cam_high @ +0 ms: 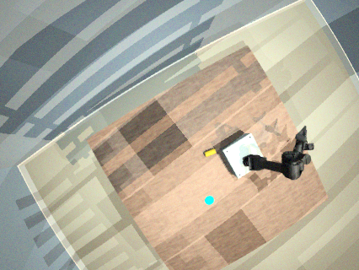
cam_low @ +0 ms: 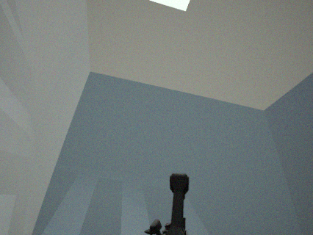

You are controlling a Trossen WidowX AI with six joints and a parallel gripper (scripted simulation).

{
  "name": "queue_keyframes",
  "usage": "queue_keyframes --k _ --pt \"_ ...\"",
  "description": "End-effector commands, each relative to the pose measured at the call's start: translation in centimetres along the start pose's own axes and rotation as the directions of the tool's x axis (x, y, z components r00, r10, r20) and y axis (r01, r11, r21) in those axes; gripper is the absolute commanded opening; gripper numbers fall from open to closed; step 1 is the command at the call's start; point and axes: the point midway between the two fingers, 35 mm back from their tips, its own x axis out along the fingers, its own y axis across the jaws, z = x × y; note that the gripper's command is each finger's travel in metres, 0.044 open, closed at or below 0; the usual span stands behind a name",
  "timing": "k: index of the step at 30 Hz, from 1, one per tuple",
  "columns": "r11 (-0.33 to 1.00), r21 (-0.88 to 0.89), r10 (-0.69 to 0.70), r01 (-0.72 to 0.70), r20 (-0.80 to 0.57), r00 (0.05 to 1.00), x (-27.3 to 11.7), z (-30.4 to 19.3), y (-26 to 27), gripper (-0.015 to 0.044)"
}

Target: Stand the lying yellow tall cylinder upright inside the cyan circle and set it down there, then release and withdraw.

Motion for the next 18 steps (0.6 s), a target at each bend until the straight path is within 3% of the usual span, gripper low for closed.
queue_keyframes --k 1,4,9,18 --pt "1.000 0.000 -0.003 0.003 0.003 1.000 -0.1 0.1 -0.1 0.0374" --pt "0.999 -0.002 -0.055 0.055 0.042 0.998 -1.2 1.1 -1.1 0.0309" --pt "0.973 0.023 -0.231 0.231 0.168 0.958 -5.8 4.4 -5.2 0.0309" --pt "0.814 0.166 -0.575 0.556 0.368 0.731 -18.9 8.7 -11.7 0.0309"
